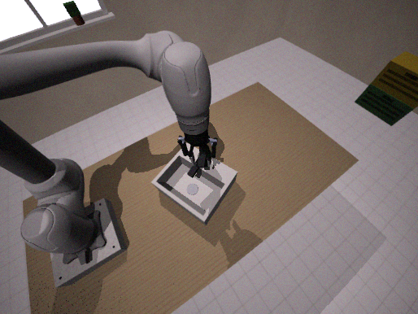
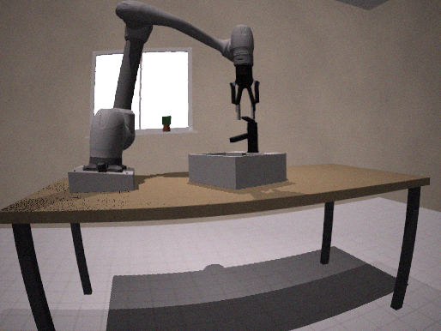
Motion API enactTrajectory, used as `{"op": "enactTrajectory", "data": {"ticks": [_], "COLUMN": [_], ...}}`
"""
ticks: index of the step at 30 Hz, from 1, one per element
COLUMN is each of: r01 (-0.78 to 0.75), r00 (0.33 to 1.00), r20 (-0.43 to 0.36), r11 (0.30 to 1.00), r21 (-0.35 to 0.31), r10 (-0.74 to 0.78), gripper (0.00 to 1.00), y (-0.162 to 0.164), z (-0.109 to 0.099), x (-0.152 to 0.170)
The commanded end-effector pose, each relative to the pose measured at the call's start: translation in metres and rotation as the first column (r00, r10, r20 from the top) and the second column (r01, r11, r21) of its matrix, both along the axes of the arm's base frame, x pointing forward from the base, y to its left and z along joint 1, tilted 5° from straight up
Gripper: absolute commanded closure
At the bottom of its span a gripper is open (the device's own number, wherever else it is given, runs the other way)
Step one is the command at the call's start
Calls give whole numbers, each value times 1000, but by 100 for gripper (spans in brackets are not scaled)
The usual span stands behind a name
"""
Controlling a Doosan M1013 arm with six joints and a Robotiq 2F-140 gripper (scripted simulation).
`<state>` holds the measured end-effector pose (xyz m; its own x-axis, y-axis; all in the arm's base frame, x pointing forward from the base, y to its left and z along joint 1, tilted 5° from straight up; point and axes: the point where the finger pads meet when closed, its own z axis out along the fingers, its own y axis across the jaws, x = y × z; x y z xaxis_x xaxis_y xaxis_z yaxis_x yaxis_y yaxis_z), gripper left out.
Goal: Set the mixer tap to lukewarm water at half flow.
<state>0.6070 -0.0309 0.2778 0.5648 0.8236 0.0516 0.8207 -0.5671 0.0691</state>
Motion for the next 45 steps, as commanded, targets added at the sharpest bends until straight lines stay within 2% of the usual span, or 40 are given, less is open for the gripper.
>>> {"op": "enactTrajectory", "data": {"ticks": [1,16,45], "r01": [0,0,0], "r00": [1000,1000,1000], "r20": [0,0,0], "r11": [1000,1000,1000], "r21": [0,0,0], "r10": [0,0,0], "gripper": [61,61,61], "y": [0,0,0], "z": [-2,-21,-25], "x": [0,2,2]}}
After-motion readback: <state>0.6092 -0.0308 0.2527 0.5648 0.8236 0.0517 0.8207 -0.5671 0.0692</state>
